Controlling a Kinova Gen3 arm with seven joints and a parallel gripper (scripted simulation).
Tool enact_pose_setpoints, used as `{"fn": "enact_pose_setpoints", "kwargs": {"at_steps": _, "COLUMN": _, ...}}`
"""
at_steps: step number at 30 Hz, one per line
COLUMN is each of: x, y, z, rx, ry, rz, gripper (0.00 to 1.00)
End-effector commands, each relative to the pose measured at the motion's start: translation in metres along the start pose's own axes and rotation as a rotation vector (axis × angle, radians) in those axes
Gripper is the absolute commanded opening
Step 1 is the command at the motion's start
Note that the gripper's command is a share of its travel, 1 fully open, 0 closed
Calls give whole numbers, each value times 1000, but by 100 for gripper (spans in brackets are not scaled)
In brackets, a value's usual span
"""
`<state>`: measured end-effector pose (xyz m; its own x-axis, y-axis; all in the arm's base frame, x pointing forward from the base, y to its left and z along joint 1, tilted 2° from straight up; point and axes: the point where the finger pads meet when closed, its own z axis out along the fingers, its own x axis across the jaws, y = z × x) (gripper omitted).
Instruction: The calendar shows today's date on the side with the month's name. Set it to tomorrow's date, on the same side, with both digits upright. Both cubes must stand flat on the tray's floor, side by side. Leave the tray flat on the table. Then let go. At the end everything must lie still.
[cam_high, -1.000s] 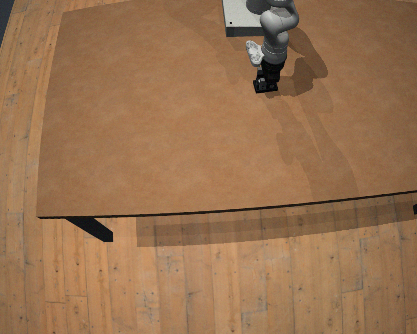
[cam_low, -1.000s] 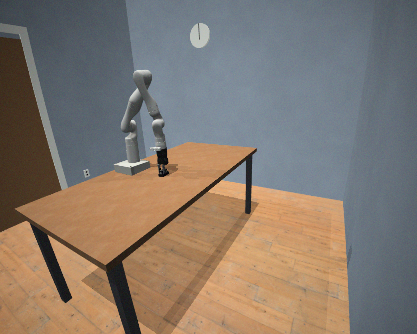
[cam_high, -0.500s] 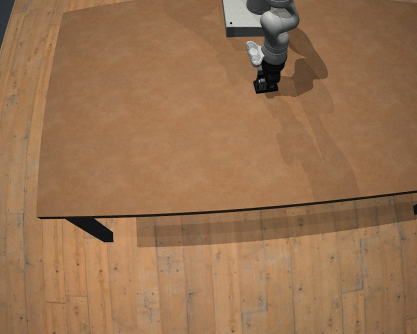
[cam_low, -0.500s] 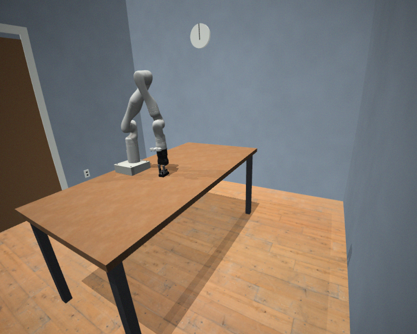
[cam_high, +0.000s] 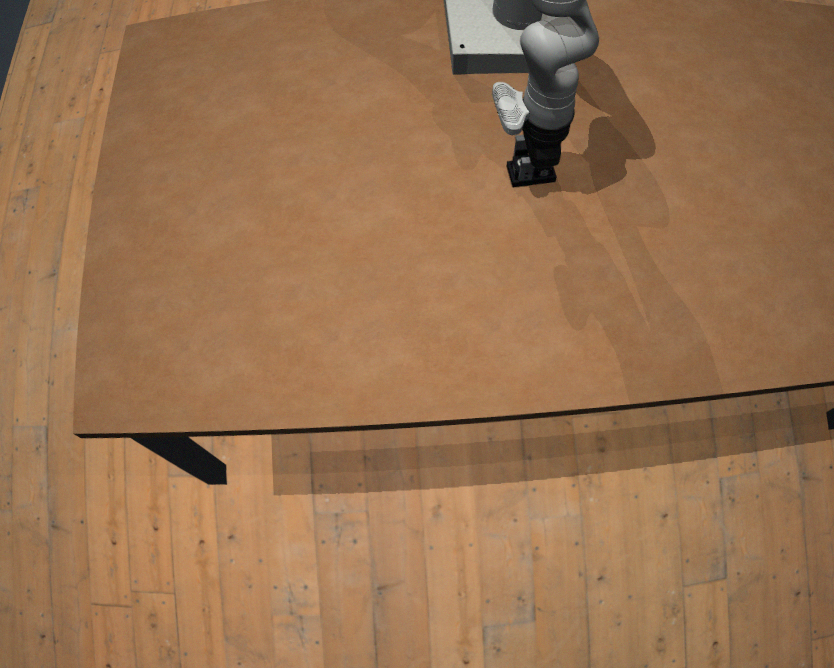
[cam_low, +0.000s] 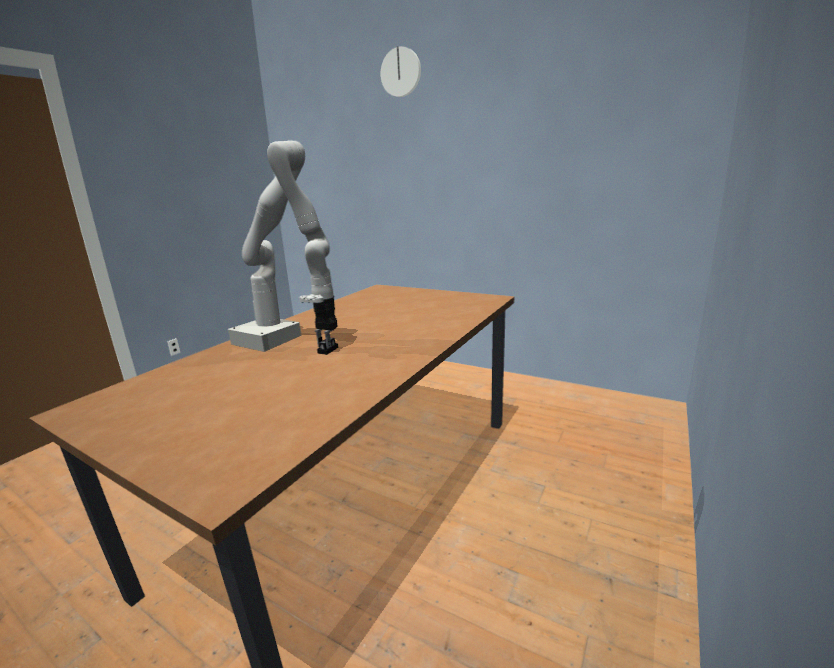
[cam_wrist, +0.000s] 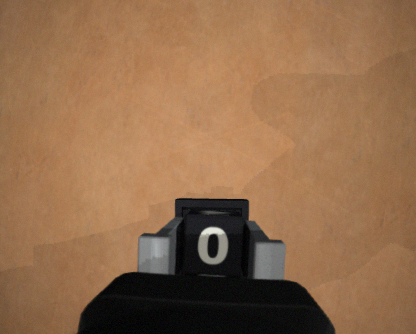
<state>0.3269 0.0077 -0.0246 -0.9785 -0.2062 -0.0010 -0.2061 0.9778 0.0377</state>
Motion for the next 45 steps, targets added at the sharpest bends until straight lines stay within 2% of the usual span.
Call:
{"fn": "enact_pose_setpoints", "kwargs": {"at_steps": 1, "x": 0, "y": 0, "z": 0, "rx": 0, "ry": -1, "rz": 0, "gripper": 57}}
{"fn": "enact_pose_setpoints", "kwargs": {"at_steps": 30, "x": 0, "y": 0, "z": 0, "rx": 0, "ry": -1, "rz": 0, "gripper": 57}}
{"fn": "enact_pose_setpoints", "kwargs": {"at_steps": 31, "x": 0, "y": 0, "z": 0, "rx": 0, "ry": -1, "rz": 0, "gripper": 63}}
{"fn": "enact_pose_setpoints", "kwargs": {"at_steps": 35, "x": 0, "y": 0, "z": 0, "rx": 0, "ry": -1, "rz": 0, "gripper": 63}}
{"fn": "enact_pose_setpoints", "kwargs": {"at_steps": 36, "x": 0, "y": 0, "z": 0, "rx": 0, "ry": -1, "rz": 0, "gripper": 69}}
{"fn": "enact_pose_setpoints", "kwargs": {"at_steps": 38, "x": 0, "y": 0, "z": 0, "rx": 0, "ry": -1, "rz": 0, "gripper": 69}}
{"fn": "enact_pose_setpoints", "kwargs": {"at_steps": 39, "x": 0, "y": 0, "z": 0, "rx": 0, "ry": -1, "rz": 0, "gripper": 75}}
{"fn": "enact_pose_setpoints", "kwargs": {"at_steps": 41, "x": 0, "y": 0, "z": 0, "rx": 0, "ry": -1, "rz": 0, "gripper": 75}}
{"fn": "enact_pose_setpoints", "kwargs": {"at_steps": 42, "x": 0, "y": 0, "z": 0, "rx": 0, "ry": -1, "rz": 0, "gripper": 81}}
{"fn": "enact_pose_setpoints", "kwargs": {"at_steps": 44, "x": 0, "y": 0, "z": 0, "rx": 0, "ry": -1, "rz": 0, "gripper": 81}}
{"fn": "enact_pose_setpoints", "kwargs": {"at_steps": 45, "x": 0, "y": 0, "z": 0, "rx": 0, "ry": -1, "rz": 0, "gripper": 87}}
